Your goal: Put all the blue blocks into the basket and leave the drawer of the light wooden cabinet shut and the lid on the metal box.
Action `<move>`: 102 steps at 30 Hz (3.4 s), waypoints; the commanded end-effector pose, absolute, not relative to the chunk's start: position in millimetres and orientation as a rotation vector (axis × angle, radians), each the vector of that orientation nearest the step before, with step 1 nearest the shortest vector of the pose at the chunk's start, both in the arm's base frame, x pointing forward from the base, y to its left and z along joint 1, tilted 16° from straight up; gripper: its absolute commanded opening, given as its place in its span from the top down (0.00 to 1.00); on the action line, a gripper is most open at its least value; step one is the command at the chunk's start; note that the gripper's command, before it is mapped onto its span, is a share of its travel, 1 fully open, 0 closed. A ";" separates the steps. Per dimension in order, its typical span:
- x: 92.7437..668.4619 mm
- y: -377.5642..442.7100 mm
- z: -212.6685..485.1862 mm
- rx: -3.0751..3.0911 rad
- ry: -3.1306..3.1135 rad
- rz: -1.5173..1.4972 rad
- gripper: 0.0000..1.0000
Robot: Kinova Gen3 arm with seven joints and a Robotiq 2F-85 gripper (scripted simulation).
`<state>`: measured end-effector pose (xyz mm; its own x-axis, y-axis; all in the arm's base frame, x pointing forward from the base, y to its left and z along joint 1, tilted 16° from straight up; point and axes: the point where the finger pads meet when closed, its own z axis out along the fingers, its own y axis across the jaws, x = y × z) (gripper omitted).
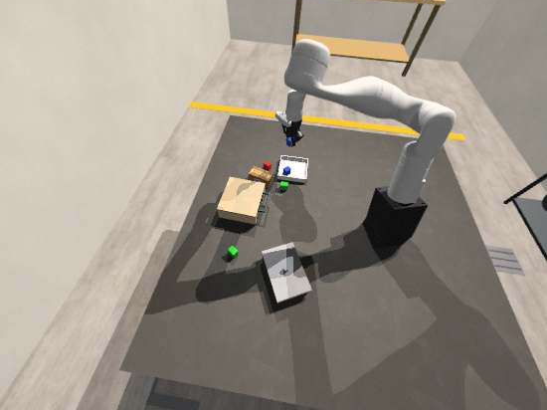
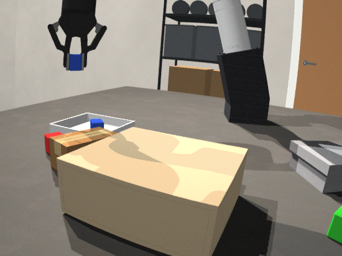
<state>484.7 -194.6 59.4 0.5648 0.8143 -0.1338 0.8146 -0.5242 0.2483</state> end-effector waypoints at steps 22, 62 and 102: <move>490.9 -204.2 22.6 2.518 1.346 0.001 0.90; 502.5 -224.3 -54.8 2.518 1.346 0.001 0.90; 504.9 -228.4 -70.7 2.518 1.346 0.001 0.90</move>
<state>504.3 -228.5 -71.5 0.5648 0.8143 -0.1337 0.8146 -0.5242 0.2483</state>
